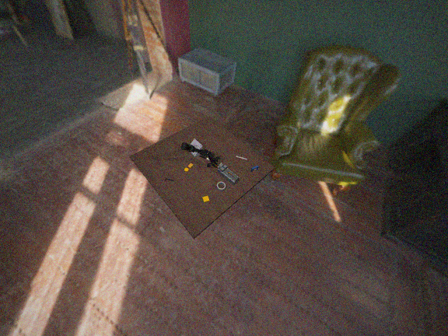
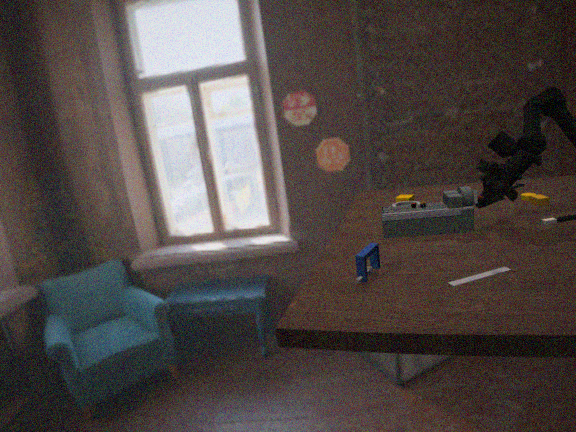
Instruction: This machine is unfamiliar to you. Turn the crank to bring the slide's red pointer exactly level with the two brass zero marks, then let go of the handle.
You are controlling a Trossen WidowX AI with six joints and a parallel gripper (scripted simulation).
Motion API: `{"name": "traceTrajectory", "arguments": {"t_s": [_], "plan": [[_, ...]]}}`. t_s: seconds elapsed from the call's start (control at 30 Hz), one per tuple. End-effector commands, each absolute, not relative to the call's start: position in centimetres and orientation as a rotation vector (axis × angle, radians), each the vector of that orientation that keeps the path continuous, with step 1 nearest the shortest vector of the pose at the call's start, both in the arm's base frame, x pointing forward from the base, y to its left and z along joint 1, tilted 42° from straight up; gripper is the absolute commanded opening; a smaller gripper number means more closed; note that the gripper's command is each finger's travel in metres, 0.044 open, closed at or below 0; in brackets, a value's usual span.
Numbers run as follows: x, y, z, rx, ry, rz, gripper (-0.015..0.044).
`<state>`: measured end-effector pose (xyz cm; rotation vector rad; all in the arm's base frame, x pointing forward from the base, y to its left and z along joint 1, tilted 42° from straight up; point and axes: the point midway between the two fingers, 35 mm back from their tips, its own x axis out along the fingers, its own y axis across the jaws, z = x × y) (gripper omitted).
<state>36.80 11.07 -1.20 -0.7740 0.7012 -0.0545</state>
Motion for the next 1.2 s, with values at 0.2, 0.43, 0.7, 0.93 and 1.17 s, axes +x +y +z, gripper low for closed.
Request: {"name": "traceTrajectory", "arguments": {"t_s": [0.2, 0.43, 0.7, 0.93, 1.17], "plan": [[36.8, 11.1, -1.2, -0.774, 0.701, -0.054, 0.021], [36.8, 11.1, -1.2, -0.774, 0.701, -0.054, 0.0394], [36.7, 12.6, 0.4, -0.772, 0.703, -0.053, 0.044], [36.2, 14.4, 2.6, -0.771, 0.702, -0.053, 0.044], [36.1, 17.0, 5.0, -0.771, 0.709, -0.047, 0.044]]}}
